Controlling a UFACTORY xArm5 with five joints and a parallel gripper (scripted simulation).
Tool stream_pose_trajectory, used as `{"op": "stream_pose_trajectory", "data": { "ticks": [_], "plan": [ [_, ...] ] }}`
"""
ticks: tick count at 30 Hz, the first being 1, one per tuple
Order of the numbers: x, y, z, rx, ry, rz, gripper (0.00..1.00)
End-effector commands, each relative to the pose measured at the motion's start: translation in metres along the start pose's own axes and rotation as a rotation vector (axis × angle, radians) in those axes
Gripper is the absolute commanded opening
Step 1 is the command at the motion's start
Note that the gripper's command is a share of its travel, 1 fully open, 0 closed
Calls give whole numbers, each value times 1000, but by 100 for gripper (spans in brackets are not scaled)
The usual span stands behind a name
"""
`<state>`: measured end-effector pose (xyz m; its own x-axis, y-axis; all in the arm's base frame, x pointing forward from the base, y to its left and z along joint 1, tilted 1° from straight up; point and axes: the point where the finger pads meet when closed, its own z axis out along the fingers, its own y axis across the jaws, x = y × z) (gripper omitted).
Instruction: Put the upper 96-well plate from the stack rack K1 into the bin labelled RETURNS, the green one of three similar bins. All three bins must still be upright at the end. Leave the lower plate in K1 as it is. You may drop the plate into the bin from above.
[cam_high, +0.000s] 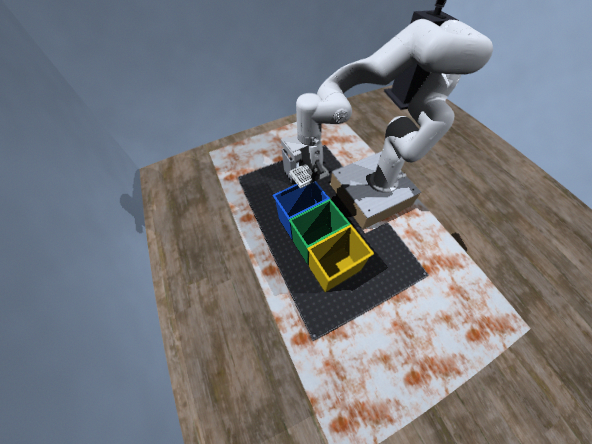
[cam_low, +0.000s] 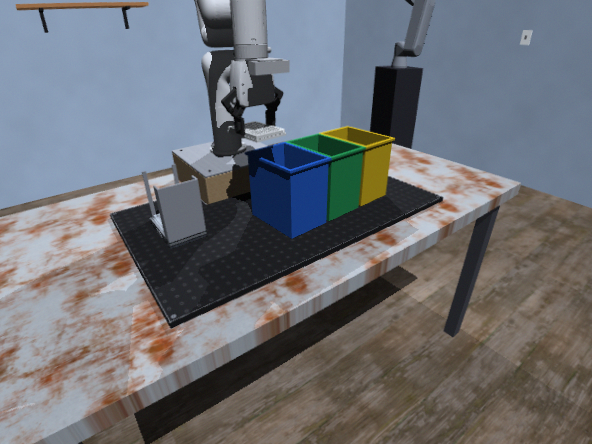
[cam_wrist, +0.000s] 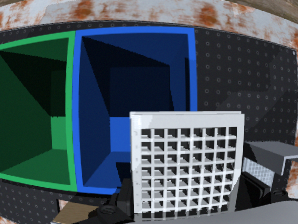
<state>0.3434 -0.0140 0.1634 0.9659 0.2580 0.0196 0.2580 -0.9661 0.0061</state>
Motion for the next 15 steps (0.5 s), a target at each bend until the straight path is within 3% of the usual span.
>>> {"op": "stream_pose_trajectory", "data": {
  "ticks": [1, 15],
  "plan": [
    [6, -12, -1, 0, 4, 1, 0],
    [19, -50, 1, 3, 4, 1, 0]
  ]
}}
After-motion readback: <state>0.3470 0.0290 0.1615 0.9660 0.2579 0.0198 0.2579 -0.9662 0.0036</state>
